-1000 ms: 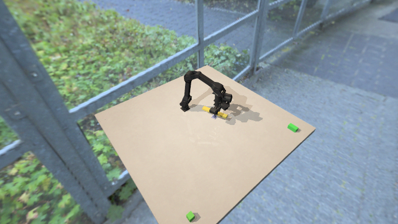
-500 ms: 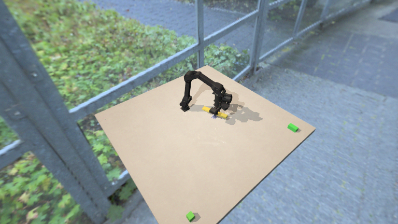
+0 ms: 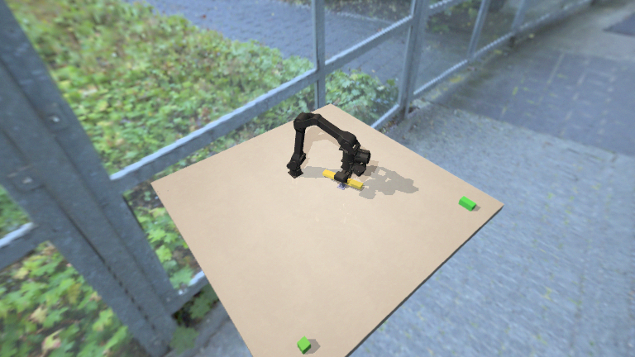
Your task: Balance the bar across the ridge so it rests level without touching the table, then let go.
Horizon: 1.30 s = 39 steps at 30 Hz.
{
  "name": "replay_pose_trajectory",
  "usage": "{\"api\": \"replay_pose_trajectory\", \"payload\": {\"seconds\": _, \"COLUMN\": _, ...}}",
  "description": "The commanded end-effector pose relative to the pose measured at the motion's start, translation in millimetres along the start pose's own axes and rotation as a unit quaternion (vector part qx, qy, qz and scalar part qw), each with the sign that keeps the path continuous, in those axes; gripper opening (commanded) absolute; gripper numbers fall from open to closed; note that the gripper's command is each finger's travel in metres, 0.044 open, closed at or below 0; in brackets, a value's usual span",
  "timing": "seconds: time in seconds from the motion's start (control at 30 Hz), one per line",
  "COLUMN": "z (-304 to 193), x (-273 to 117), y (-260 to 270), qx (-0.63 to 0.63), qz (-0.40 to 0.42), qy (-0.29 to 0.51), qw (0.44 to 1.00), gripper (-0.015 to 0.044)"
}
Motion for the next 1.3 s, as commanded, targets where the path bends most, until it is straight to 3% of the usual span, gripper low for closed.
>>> {"api": "replay_pose_trajectory", "payload": {"seconds": 0.0, "z": -0.5, "x": 1.7, "y": 0.3, "qx": 0.002, "qz": 0.001, "qy": 0.002, "qw": 1.0, "gripper": 0.0}}
{"api": "replay_pose_trajectory", "payload": {"seconds": 1.27, "z": -0.6, "x": 4.9, "y": 0.3, "qx": 0.002, "qz": 0.001, "qy": 0.002, "qw": 1.0, "gripper": 0.0}}
Point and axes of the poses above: the point midway between the two fingers, 35 mm back from their tips, its own x axis out along the fingers, its own y axis across the jaws, z = x × y, the point moved 4 cm from there along -x, back along the fingers, and after that the axes turned 3 degrees about x, right-handed, at the moved point
